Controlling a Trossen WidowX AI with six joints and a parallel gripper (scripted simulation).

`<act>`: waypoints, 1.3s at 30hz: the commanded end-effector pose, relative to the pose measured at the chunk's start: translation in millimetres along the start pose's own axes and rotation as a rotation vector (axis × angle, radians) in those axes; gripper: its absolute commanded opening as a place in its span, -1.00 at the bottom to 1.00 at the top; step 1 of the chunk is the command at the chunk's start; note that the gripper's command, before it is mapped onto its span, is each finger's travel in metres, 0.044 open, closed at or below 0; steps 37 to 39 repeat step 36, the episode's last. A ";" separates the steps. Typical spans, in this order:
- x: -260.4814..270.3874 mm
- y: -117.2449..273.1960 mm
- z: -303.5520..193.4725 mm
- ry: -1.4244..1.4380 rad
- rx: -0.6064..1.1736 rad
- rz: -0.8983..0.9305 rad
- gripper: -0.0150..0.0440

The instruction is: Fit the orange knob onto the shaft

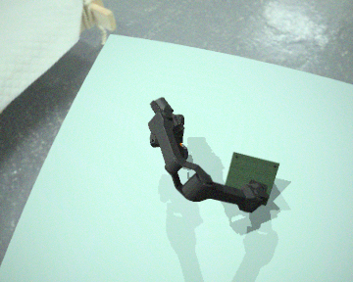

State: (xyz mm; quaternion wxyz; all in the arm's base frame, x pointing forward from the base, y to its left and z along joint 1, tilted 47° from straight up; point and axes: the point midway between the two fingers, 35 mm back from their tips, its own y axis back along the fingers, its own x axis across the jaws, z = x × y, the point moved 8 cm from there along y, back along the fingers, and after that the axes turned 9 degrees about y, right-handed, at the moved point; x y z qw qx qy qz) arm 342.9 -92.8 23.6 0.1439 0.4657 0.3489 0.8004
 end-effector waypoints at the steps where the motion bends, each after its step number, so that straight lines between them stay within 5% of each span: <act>1: 0.0 0.5 -0.1 -0.005 -0.002 0.000 0.04; 12: 0.0 0.5 -0.1 -0.005 -0.002 0.000 1.00; 18: -0.4 3.0 0.0 -0.004 -0.003 -0.001 1.00; 26: -0.8 93.7 -1.4 -0.002 0.001 -0.003 1.00; 39: -2.4 95.8 0.1 -0.002 0.002 -0.003 1.00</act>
